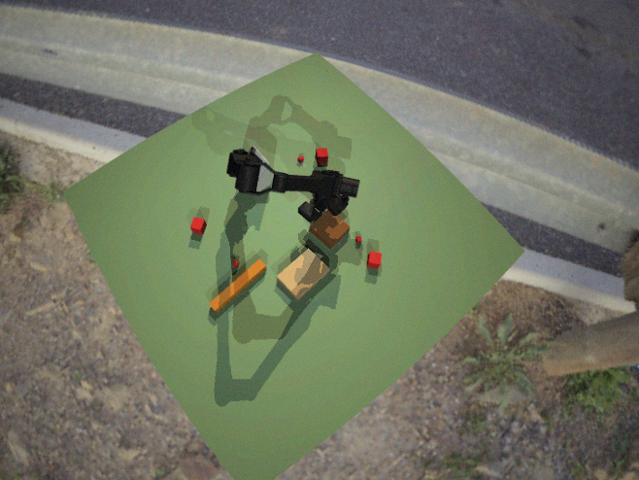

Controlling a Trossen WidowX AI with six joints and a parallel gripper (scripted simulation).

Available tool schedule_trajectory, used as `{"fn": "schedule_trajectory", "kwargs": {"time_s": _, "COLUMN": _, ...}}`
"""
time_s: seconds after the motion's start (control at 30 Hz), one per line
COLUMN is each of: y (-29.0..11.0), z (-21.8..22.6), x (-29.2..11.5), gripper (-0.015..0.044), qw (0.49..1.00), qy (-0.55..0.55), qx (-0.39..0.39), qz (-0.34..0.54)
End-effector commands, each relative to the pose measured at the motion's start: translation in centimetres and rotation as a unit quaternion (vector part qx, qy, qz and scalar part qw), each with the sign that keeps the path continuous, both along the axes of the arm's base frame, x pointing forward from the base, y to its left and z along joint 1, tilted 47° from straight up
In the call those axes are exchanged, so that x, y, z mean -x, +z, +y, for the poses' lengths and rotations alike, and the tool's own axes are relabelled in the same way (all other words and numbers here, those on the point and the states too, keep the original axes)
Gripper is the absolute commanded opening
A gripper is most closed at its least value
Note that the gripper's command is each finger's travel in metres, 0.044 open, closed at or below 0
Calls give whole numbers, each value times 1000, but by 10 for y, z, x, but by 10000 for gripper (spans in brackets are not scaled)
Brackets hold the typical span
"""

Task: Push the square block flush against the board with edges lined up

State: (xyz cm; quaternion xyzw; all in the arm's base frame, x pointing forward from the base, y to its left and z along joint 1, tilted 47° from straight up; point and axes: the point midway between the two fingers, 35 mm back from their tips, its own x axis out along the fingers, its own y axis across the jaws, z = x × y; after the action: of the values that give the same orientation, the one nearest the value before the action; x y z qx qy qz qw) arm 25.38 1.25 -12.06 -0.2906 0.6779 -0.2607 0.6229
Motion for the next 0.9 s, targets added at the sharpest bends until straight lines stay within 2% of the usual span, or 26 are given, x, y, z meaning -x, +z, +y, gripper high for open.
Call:
{"fn": "schedule_trajectory", "kwargs": {"time_s": 0.0, "y": -1, "z": 1, "x": -8, "gripper": 0, "qw": 1000, "qy": 2, "qx": 1, "qz": -1}}
{"fn": "schedule_trajectory", "kwargs": {"time_s": 0.37, "y": -2, "z": 2, "x": -26, "gripper": 0, "qw": 1000, "qy": 3, "qx": 1, "qz": -2}}
{"fn": "schedule_trajectory", "kwargs": {"time_s": 0.87, "y": -2, "z": 3, "x": -6, "gripper": 0, "qw": 1000, "qy": 3, "qx": 1, "qz": -1}}
